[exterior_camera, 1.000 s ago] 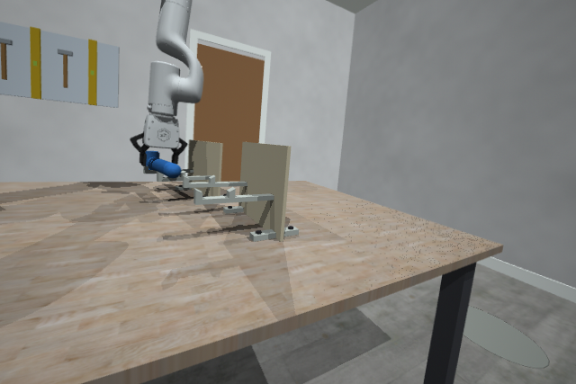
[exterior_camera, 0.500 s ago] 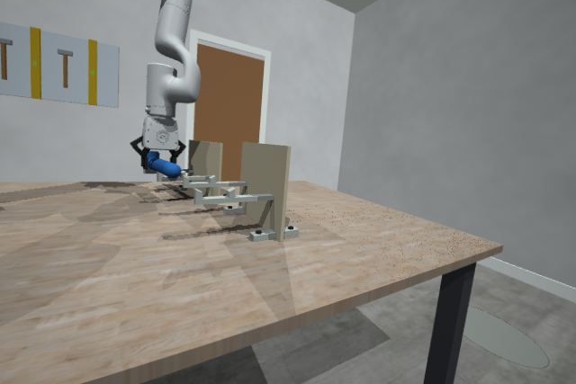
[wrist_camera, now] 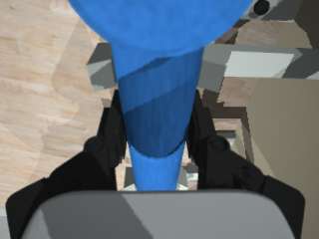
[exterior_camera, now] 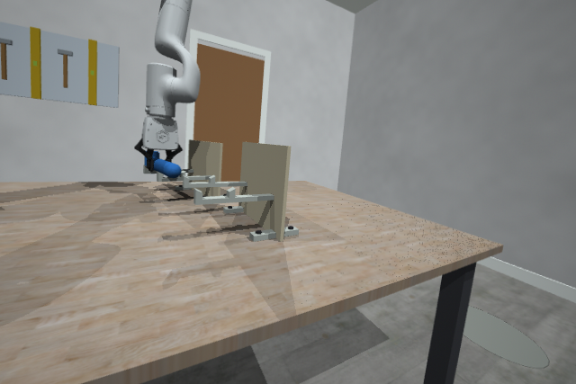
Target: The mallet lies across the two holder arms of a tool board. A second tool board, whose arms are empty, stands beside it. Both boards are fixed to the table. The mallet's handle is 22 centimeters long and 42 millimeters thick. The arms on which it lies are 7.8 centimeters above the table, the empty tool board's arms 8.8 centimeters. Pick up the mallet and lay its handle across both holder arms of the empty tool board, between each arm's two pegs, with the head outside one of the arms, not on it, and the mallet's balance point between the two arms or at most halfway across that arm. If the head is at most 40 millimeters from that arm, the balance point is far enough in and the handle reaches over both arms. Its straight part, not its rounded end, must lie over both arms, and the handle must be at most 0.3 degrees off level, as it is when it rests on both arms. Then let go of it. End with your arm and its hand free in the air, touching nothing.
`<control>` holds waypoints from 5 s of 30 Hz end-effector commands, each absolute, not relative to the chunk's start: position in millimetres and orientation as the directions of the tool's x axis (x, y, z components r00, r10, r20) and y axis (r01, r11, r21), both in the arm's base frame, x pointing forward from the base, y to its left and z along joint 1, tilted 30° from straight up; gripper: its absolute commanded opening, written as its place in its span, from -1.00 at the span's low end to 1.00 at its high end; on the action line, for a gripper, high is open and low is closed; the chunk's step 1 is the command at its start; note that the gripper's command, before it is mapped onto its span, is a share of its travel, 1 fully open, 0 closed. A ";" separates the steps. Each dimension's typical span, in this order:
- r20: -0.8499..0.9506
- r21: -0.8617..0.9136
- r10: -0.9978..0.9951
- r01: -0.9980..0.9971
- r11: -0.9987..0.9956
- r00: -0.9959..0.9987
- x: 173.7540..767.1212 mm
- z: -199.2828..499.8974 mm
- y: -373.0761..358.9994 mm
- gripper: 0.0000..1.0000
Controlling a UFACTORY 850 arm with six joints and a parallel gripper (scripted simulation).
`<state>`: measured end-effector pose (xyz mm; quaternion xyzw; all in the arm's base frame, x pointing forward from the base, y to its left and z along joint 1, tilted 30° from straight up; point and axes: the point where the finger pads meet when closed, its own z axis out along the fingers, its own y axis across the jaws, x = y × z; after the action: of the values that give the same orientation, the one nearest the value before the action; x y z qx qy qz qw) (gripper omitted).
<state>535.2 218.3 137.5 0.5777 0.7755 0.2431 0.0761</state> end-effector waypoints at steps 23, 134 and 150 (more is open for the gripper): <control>0.164 0.466 0.933 0.859 0.214 -0.321 533.0 143.5 217.0 -1.00; 0.260 0.419 0.957 0.908 0.006 -0.126 635.7 107.0 -71.4 -1.00; 0.260 0.419 0.957 0.908 0.006 -0.126 637.6 102.7 -70.0 -1.00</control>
<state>637.0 -69.6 101.9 0.6591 0.7077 0.2498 0.0483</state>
